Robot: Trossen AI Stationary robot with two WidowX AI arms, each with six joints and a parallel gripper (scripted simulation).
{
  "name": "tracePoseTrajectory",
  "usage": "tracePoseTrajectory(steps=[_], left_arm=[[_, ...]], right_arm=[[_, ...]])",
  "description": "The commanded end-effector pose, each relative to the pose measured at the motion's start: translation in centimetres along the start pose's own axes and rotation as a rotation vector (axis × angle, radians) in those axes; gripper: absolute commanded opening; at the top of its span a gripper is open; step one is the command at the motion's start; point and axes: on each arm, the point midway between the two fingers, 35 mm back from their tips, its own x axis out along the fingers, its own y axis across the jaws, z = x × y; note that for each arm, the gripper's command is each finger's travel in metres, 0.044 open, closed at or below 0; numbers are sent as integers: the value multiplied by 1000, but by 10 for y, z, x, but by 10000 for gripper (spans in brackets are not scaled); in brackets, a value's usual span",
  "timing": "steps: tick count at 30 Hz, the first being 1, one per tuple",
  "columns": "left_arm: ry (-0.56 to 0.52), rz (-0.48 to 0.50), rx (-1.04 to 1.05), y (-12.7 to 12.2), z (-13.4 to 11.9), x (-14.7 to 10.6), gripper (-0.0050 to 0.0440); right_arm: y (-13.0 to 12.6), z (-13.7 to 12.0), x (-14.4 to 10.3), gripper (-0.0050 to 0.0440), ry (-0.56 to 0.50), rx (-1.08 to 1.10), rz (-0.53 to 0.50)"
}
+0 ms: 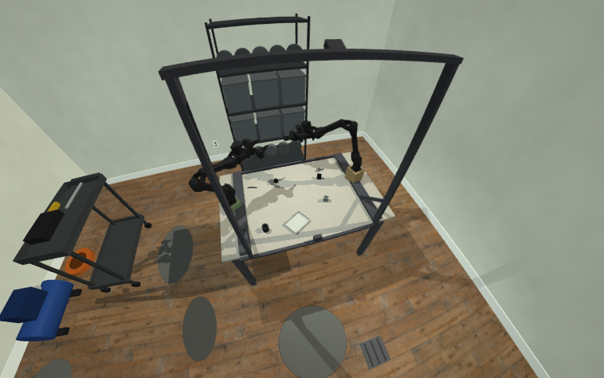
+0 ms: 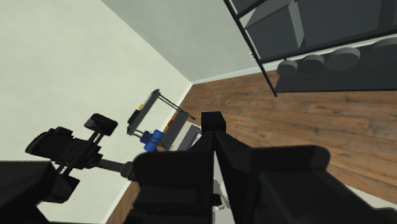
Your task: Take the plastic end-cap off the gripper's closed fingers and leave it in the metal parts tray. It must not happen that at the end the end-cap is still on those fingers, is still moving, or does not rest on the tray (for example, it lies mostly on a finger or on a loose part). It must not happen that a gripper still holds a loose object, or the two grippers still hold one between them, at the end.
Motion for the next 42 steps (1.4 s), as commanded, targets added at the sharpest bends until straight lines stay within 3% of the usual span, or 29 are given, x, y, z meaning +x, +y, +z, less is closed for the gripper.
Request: tracePoseTrajectory(steps=[1,2,18,29,31,42], left_arm=[[-20,-3,3,0,9,-1,440],[-20,-3,3,0,9,-1,215],[-22,-3,3,0,10,0,215],[110,37,-459,5,16,43,215],[110,37,-459,5,16,43,215],[232,149,-940,12,8,90,215]], right_arm=[[12,13,-6,0,-26,4,30],[12,13,-6,0,-26,4,30],[12,12,-7,0,-25,4,31],[12,12,-7,0,-25,4,31],[12,12,-7,0,-25,4,31],[12,12,-7,0,-25,4,31]])
